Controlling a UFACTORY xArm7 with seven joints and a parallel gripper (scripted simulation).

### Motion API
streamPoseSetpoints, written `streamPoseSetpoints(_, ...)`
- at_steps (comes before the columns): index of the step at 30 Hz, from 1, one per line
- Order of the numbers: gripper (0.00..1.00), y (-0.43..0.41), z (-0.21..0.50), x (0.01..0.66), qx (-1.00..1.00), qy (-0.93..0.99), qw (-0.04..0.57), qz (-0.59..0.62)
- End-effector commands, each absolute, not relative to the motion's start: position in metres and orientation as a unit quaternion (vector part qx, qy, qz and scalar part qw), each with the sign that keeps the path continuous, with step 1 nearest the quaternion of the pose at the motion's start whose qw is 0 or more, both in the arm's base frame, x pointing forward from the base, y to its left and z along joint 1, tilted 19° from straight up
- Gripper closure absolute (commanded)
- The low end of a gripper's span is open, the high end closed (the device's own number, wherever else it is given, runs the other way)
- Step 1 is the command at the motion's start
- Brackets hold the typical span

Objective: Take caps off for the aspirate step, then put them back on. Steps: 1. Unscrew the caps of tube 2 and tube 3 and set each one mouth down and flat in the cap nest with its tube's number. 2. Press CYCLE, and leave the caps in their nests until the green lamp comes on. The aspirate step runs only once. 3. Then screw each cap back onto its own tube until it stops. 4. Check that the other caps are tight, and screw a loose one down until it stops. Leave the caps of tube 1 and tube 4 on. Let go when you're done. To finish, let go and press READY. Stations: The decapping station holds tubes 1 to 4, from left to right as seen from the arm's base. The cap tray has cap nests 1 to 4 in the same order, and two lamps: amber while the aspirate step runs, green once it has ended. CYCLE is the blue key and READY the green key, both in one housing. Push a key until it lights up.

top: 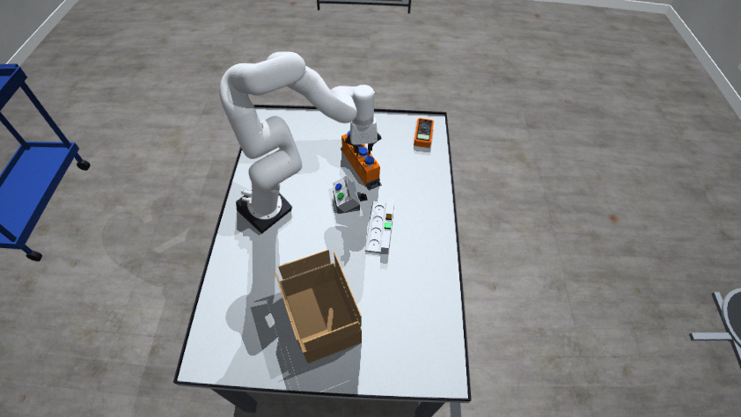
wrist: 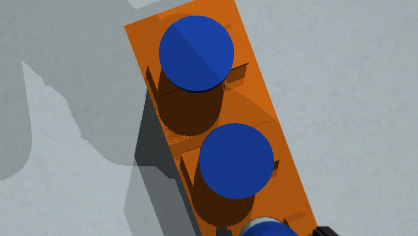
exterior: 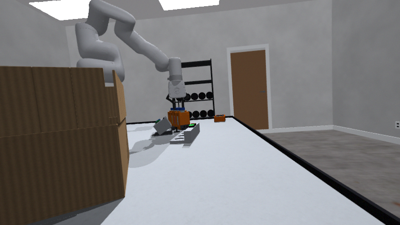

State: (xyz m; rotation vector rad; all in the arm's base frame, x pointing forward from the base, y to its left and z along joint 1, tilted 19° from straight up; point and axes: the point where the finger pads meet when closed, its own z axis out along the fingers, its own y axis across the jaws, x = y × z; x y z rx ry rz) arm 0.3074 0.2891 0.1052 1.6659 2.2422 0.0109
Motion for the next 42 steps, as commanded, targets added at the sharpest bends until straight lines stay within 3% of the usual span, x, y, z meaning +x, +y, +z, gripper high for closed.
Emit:
streamPoseSetpoints(1, 0.54, 0.2899, 0.1065, 0.3081, 0.472, 0.866, 0.167, -0.015)
streamPoseSetpoints(11, 0.54, 0.2899, 0.1064, 0.308, 0.198, 0.966, 0.155, -0.063)
streamPoseSetpoints(17, 0.54, 0.2899, 0.1064, 0.3081, 0.198, 0.966, 0.155, -0.063)
streamPoseSetpoints(18, 1.0, 0.29, 0.1064, 0.308, 0.198, 0.966, 0.155, -0.063)
streamPoseSetpoints(32, 1.0, 0.2899, 0.1064, 0.3081, 0.198, 0.966, 0.155, -0.063)
streamPoseSetpoints(42, 1.0, 0.2898, 0.1061, 0.3082, 0.431, 0.887, 0.166, -0.022)
